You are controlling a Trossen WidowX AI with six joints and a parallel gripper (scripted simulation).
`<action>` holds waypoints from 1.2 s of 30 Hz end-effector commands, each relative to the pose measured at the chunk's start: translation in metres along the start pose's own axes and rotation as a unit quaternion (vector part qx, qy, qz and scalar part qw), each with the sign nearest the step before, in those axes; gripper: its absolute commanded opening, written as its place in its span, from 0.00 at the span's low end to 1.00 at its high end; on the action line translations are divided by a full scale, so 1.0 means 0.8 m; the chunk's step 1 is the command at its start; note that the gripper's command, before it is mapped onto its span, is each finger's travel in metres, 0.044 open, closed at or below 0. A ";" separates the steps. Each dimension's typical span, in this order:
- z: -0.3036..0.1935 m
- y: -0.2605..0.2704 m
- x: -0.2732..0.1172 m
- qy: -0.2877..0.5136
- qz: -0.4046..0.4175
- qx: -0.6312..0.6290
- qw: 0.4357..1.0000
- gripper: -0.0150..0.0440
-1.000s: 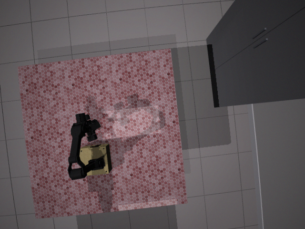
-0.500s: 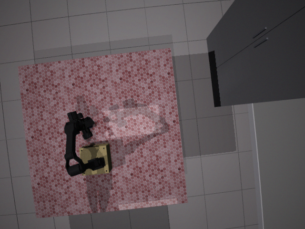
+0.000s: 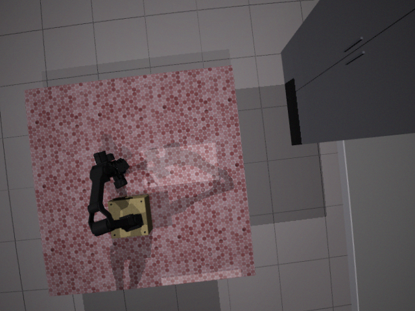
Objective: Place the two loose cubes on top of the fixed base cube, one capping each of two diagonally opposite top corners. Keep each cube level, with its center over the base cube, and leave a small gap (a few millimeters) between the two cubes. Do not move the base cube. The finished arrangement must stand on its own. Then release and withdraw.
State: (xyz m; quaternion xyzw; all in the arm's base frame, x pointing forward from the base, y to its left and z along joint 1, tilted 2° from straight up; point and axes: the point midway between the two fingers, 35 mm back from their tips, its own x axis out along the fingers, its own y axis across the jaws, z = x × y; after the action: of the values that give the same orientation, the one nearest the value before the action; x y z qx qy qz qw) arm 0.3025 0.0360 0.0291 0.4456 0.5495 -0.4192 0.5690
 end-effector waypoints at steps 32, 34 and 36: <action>0.001 0.003 0.040 -0.001 0.002 0.003 1.000 0.43; 0.001 0.003 0.040 -0.001 0.002 0.003 1.000 0.43; 0.001 0.003 0.040 -0.001 0.002 0.003 1.000 0.43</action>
State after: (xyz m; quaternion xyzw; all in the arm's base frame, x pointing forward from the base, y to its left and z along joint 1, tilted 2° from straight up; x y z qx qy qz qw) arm 0.3059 0.0365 -0.0027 0.4463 0.5487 -0.4185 0.5697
